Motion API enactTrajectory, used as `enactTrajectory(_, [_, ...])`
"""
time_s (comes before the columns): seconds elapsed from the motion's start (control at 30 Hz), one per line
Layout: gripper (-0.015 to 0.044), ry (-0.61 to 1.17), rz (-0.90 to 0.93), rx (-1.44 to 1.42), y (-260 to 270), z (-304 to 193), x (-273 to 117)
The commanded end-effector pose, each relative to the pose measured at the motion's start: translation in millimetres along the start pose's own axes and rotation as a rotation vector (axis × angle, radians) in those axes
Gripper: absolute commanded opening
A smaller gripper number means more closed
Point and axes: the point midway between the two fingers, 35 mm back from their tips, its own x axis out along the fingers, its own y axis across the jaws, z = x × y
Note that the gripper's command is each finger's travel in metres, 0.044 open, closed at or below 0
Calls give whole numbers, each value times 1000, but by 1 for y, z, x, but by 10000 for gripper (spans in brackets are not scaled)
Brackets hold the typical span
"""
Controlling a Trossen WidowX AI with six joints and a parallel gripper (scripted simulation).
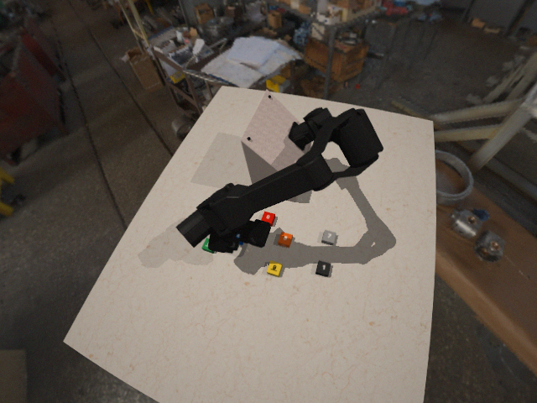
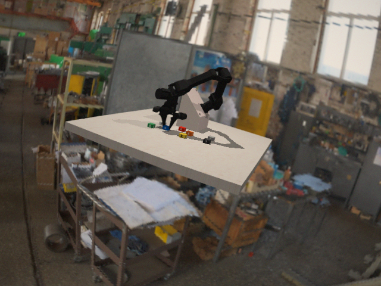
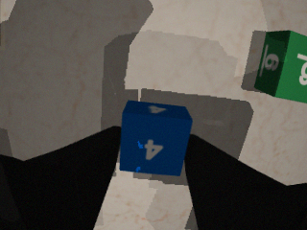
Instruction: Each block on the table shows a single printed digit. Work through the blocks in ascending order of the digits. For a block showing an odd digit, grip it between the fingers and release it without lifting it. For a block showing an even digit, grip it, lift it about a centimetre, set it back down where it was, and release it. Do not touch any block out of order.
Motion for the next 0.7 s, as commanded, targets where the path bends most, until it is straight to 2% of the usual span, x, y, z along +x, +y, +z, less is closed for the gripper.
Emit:
enactTrajectory(0.0, [120, 0, 3, 4, 0, 0, 1])
enactTrajectory(0.67, [120, 0, 2, 4, 0, 0, -9])
